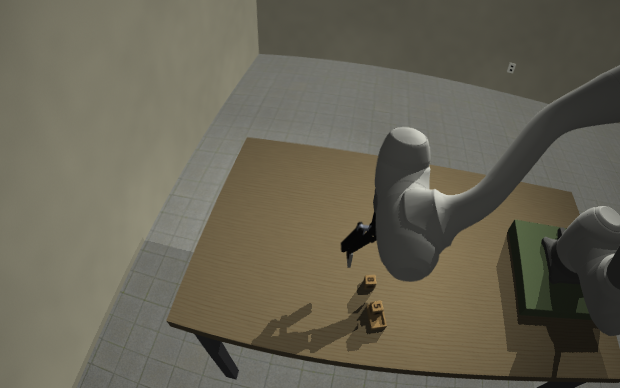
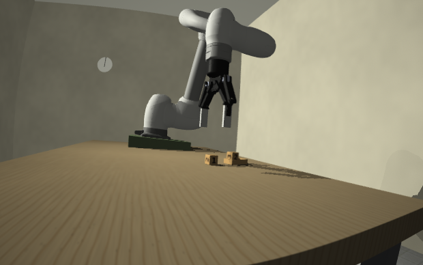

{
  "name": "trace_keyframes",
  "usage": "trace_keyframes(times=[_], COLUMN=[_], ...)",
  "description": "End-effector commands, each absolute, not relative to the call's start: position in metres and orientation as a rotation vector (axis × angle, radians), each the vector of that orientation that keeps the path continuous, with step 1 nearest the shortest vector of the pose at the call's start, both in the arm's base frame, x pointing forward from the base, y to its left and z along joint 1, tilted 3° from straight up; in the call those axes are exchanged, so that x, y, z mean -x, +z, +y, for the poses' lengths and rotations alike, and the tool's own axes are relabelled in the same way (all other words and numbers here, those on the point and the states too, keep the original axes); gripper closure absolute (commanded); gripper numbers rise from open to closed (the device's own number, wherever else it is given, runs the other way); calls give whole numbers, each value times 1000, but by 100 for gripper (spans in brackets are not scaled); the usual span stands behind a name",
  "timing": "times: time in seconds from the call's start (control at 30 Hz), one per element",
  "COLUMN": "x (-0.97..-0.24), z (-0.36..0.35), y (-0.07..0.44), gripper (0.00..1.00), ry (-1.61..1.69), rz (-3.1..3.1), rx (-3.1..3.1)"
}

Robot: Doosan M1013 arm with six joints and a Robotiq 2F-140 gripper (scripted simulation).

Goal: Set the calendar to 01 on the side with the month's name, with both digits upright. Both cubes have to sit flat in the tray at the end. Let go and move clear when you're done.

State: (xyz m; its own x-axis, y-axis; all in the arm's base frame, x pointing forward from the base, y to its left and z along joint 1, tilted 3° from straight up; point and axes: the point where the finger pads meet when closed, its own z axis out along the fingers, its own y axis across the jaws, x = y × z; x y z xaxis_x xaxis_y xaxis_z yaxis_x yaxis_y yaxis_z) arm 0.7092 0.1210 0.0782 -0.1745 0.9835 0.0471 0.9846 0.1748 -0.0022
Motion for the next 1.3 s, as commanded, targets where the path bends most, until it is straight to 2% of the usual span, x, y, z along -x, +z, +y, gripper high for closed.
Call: trace_keyframes(times=[0.0, 0.67, 1.27], x=[-709, -709, -709], z=[121, 121, 121], y=[78, 78, 76], gripper=[0, 0, 0], ry=[-45, -56, -70], rz=[-2386, -2755, -3099], rx=[1985, 1444, 397])
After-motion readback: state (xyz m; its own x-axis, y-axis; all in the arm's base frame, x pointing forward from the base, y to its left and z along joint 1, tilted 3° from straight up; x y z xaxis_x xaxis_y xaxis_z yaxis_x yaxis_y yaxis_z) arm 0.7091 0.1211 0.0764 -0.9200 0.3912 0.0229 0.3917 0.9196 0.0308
